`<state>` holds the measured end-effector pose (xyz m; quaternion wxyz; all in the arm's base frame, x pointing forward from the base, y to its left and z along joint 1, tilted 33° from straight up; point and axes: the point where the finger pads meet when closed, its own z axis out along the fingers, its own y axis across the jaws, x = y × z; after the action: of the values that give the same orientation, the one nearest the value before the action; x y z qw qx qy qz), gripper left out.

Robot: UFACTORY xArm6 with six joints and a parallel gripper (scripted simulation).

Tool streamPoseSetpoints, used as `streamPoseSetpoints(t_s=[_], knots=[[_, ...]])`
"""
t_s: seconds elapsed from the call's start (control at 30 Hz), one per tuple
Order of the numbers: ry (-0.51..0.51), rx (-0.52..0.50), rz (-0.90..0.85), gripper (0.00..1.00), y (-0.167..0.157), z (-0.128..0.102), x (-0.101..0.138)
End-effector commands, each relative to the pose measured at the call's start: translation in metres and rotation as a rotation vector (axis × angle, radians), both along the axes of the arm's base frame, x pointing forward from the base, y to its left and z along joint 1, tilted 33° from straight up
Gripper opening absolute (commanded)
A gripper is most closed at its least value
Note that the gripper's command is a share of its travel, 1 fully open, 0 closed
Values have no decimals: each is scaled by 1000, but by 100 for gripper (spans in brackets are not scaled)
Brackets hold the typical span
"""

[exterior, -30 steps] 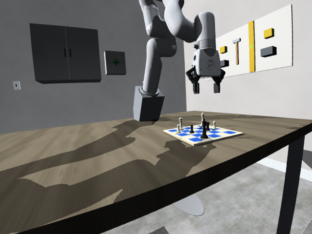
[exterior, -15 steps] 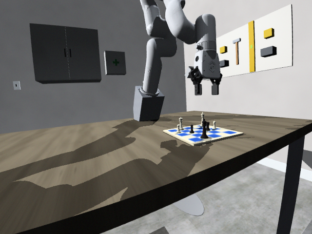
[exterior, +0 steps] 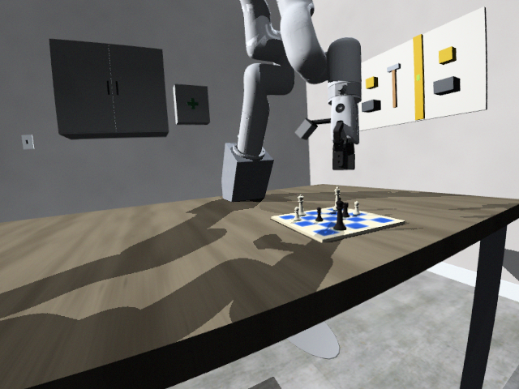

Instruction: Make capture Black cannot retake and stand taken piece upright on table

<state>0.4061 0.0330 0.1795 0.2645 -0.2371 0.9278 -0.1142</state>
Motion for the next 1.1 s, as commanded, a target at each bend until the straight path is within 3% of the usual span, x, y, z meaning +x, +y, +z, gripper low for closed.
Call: streamPoseSetpoints(t_s=[0.0, 0.17, 0.2, 0.23, 0.47, 1.07], knots=[[16, -137, 242, 100, 0, -8, 7], [24, -200, 338, 100, 0, -8, 7], [31, -259, 433, 100, 0, -8, 7], [33, -277, 461, 37, 0, -8, 7], [51, -389, 678, 37, 0, -8, 7], [51, -391, 686, 37, 0, -8, 7]])
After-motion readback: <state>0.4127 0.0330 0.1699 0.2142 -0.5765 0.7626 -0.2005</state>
